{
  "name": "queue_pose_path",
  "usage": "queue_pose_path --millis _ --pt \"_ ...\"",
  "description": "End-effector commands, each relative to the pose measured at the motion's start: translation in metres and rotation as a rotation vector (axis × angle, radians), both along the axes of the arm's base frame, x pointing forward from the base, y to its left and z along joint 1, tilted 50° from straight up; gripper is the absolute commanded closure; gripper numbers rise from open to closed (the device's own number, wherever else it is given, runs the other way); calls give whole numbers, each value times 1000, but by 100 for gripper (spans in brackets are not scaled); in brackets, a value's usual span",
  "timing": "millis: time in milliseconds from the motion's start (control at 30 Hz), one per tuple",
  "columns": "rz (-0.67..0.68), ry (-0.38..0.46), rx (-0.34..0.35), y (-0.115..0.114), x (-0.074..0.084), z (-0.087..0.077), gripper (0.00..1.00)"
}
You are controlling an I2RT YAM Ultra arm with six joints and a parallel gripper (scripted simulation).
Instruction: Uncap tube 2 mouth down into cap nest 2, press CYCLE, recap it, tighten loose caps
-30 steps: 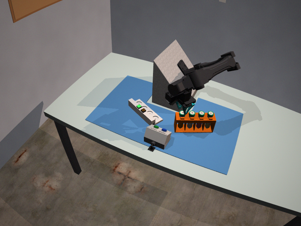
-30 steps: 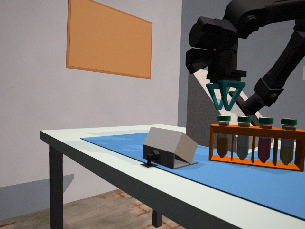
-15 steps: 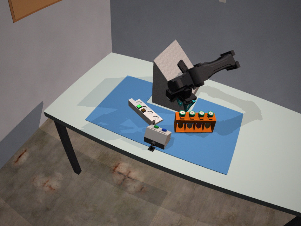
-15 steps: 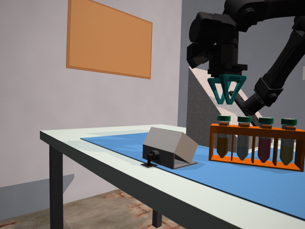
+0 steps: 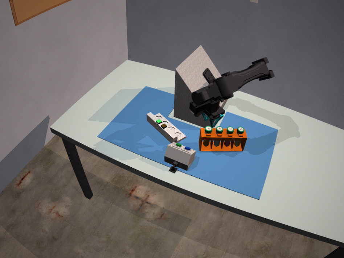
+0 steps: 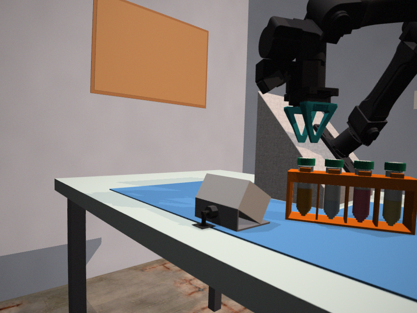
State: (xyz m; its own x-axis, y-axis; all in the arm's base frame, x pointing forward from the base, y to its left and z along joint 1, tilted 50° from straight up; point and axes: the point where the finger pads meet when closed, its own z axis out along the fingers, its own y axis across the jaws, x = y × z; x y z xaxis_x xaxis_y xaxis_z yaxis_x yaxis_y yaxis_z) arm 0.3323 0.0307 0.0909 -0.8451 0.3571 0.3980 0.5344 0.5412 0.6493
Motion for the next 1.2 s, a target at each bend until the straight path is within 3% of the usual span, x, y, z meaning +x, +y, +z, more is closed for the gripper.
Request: queue_pose_path --millis 0,867,900,1033,1067,1133,1167 --pt "-17 -5 -3 -6 1 2 51" --pt "-17 -5 -3 -7 1 2 51" --pt "37 -68 -5 -10 7 -2 100" --pt "252 -320 -13 -26 31 -19 100" --pt "253 -322 -13 -26 31 -19 100" --pt "338 -421 -17 -34 43 -28 100" --pt "338 -421 -17 -37 48 -30 100"
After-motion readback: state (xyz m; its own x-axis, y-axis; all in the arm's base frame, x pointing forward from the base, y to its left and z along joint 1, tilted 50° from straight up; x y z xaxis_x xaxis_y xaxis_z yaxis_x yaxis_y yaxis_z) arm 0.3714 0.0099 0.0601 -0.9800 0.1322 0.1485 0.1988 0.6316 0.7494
